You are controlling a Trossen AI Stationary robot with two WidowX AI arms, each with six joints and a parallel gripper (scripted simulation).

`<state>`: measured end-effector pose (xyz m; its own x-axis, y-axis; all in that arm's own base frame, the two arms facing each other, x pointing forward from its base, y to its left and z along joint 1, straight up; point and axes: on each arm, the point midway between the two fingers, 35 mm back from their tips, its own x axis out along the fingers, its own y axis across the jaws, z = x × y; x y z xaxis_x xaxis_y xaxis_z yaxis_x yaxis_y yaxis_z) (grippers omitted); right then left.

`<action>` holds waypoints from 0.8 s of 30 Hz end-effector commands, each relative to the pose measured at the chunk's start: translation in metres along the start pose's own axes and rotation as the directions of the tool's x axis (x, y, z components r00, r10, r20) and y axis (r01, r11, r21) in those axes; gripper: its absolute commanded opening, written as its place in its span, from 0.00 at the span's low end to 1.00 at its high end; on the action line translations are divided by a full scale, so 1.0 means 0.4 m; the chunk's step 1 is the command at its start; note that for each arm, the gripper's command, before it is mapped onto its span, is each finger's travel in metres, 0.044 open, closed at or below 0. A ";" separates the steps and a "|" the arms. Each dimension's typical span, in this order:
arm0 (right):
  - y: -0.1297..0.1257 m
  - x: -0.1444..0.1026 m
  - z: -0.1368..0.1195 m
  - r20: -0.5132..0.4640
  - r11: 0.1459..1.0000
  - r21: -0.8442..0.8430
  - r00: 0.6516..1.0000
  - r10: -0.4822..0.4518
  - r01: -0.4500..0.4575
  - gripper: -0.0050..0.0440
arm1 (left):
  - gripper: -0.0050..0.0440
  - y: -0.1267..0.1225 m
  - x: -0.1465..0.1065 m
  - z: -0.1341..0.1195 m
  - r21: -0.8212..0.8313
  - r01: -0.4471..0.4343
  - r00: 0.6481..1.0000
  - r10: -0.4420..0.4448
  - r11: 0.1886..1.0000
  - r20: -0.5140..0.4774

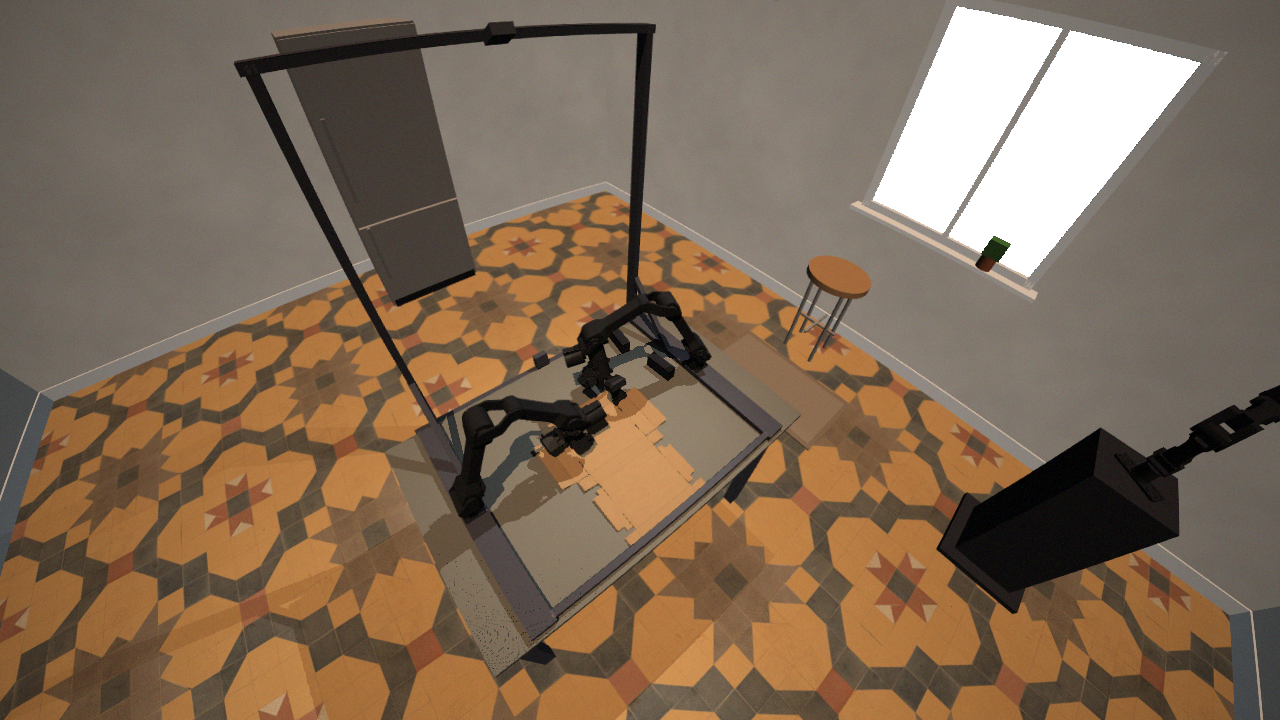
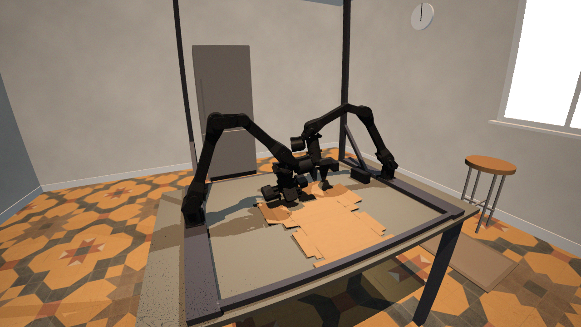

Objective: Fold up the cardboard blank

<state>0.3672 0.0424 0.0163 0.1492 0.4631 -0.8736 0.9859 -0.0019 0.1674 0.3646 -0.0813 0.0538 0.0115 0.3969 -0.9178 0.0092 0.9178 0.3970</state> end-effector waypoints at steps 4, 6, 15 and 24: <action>-0.093 0.087 0.057 0.038 0.989 0.061 0.990 -0.138 0.135 0.51 | 0.92 0.036 -0.008 0.001 -0.013 -0.006 1.000 0.006 1.000 0.012; -0.093 0.086 0.056 0.038 0.989 0.061 0.990 -0.138 0.136 0.51 | 0.92 0.042 -0.006 0.001 -0.013 -0.006 1.000 0.006 1.000 0.012; -0.092 0.085 0.055 0.038 0.989 0.061 0.990 -0.138 0.135 0.51 | 0.92 0.063 -0.007 0.001 -0.013 -0.007 1.000 0.007 1.000 0.012; -0.089 0.082 0.053 0.038 0.989 0.061 0.990 -0.137 0.135 0.51 | 0.92 0.083 -0.015 0.001 -0.013 -0.007 1.000 0.007 1.000 0.012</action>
<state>0.3672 0.0424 0.0163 0.1492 0.4634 -0.8735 0.9859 -0.0020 0.1674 0.3647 -0.0700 0.0634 0.0217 0.3794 -0.9250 0.0178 0.9249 0.3798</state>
